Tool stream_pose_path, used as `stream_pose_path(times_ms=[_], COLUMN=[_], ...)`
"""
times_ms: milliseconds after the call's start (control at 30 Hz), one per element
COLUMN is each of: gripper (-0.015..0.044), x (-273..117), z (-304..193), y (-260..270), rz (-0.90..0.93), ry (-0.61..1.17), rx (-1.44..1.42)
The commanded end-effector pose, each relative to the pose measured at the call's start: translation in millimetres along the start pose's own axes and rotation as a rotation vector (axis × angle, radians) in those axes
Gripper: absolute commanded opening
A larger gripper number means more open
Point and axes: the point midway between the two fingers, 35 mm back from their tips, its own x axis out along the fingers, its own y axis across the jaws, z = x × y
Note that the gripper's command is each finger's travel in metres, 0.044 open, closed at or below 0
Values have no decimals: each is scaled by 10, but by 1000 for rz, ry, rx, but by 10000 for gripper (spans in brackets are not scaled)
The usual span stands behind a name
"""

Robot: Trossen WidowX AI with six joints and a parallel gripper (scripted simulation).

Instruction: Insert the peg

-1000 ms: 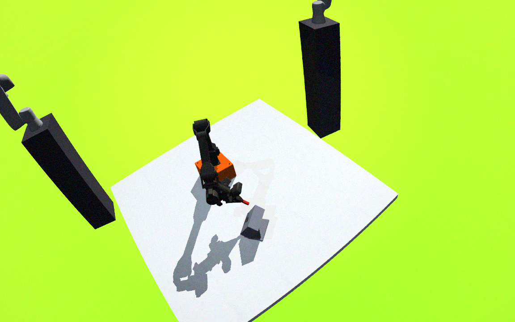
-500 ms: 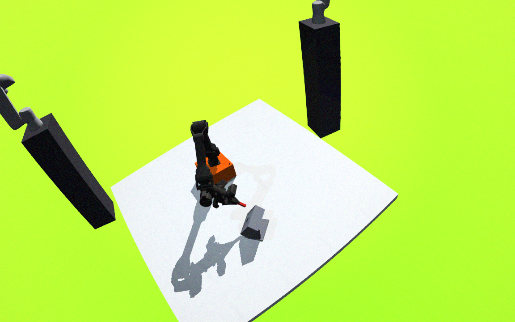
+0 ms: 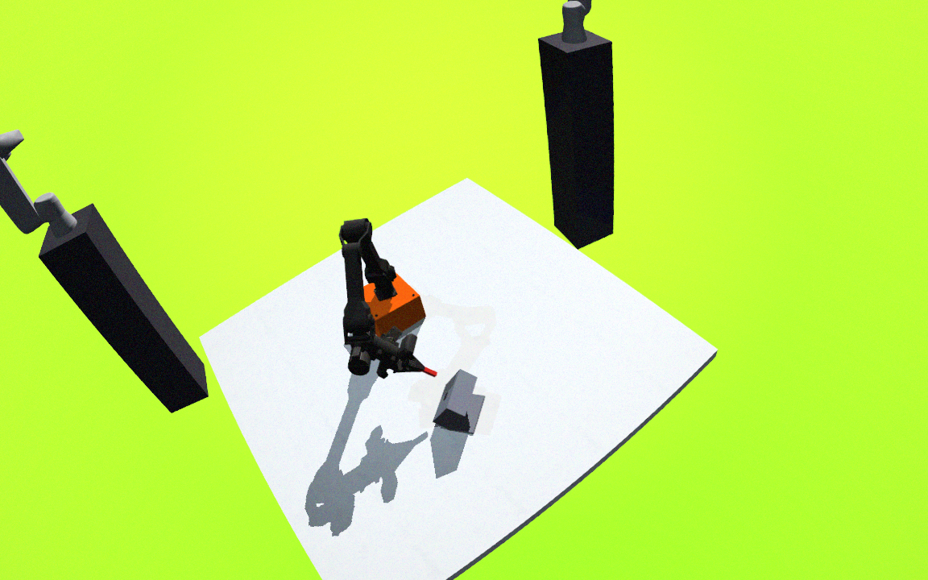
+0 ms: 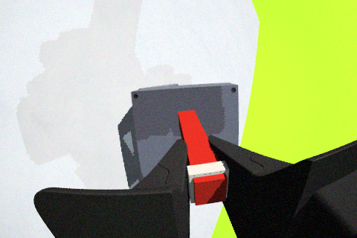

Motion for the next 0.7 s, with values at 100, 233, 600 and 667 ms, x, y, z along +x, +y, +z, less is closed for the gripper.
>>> stream_pose_path(times_ms=[100, 233, 600, 667], gripper=[0, 0, 0, 0], x=[-78, -123, -252, -276], z=[-70, -106, -200, -216], y=[38, 64, 141, 155], rz=[-34, -51, -98, -106], ry=[22, 35, 71, 78], rx=[0, 2, 7, 8])
